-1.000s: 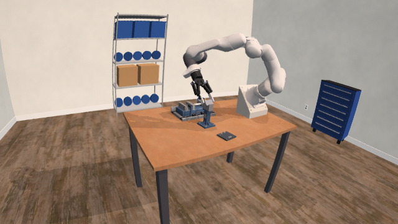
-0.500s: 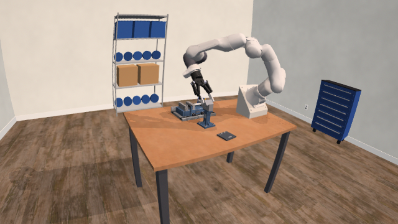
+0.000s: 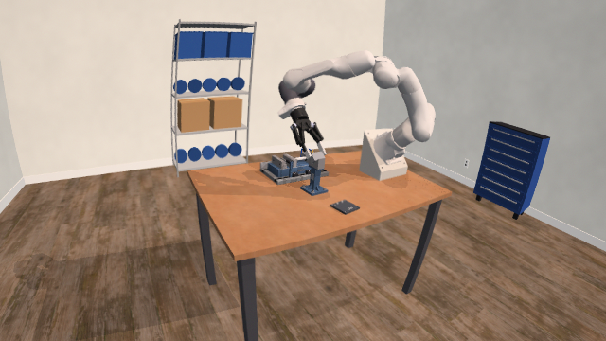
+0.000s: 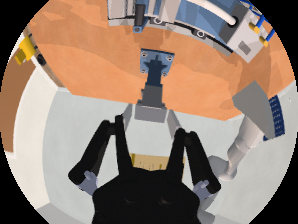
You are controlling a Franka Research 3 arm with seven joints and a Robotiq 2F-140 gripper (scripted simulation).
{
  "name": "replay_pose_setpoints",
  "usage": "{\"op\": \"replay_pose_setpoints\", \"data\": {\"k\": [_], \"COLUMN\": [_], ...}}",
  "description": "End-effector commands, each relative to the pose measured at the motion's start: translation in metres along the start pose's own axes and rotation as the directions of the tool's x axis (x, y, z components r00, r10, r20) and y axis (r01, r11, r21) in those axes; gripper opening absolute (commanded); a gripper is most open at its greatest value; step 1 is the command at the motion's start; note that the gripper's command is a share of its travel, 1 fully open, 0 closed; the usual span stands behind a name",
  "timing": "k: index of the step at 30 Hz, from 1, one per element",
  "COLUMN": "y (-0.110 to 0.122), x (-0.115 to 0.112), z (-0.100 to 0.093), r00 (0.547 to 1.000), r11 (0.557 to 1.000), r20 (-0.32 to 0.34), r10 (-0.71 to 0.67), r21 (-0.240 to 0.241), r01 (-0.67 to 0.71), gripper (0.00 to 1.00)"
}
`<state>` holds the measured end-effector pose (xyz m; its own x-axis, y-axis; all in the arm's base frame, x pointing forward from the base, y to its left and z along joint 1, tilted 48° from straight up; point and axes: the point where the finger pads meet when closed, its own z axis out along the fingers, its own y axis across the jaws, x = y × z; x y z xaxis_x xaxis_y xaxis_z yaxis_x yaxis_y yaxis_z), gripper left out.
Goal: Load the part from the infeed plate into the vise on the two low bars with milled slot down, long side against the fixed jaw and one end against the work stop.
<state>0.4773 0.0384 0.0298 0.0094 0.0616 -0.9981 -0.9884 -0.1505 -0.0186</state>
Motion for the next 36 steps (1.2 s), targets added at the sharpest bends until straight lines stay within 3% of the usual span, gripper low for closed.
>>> {"op": "replay_pose_setpoints", "data": {"k": [1,36], "y": [-0.0003,-0.0001], "x": [0.0016,0.0015], "z": [0.0024,0.0038], "r00": [1.0,0.998], "r11": [1.0,1.0], "r20": [0.001,-0.056], "r10": [-0.006,-0.006], "r21": [0.001,0.001], "r01": [0.006,0.006], "gripper": [0.51,0.51]}}
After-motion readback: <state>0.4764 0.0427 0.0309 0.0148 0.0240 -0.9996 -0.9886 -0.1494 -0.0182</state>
